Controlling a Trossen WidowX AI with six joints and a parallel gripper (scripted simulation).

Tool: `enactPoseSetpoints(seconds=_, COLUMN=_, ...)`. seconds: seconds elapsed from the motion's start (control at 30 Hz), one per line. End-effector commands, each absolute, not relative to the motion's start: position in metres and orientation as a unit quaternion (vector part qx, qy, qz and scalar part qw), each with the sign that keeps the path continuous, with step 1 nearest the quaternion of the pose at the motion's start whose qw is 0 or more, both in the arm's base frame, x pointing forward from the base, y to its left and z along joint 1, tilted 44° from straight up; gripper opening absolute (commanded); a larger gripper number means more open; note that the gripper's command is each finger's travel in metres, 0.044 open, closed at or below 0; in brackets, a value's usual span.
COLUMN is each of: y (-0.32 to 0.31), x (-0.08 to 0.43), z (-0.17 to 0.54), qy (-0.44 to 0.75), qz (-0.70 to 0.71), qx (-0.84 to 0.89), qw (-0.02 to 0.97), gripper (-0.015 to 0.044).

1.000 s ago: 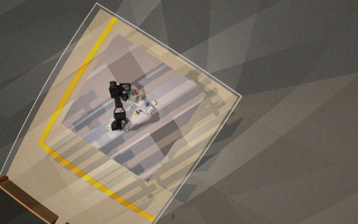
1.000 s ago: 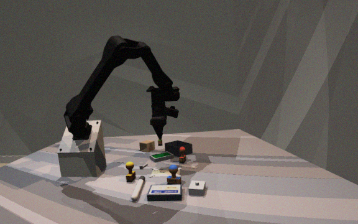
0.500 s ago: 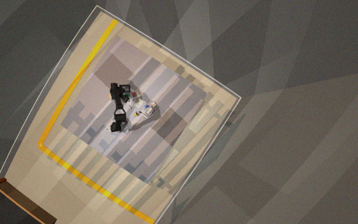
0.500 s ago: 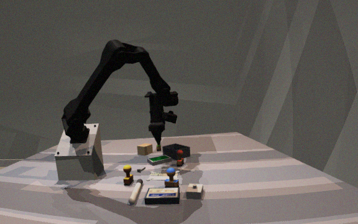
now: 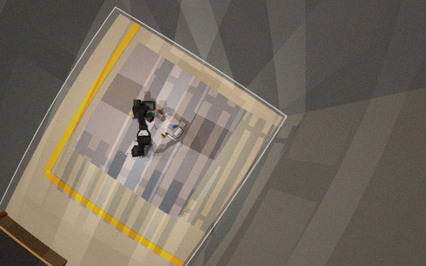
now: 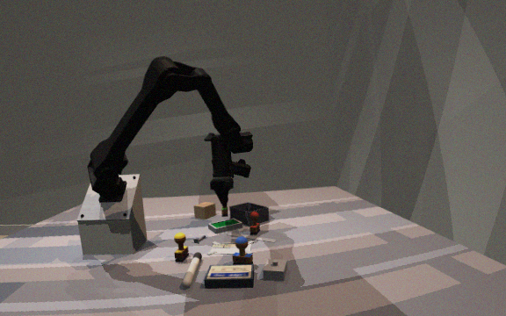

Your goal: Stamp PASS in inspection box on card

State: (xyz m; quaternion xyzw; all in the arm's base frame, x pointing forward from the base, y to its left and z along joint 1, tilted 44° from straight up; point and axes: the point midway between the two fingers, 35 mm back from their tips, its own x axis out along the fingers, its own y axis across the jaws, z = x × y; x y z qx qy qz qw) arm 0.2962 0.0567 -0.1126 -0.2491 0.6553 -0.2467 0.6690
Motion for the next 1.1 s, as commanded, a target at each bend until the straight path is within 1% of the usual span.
enactPoseSetpoints(seconds=0.0, y=0.053, x=0.295, z=-0.115, qy=0.659, qz=-0.244, qx=-0.247, qw=0.667, gripper=0.0)
enactPoseSetpoints(seconds=1.07, y=0.036, x=0.295, z=-0.128, qy=0.663, qz=-0.227, qx=-0.229, qw=0.676, gripper=0.0)
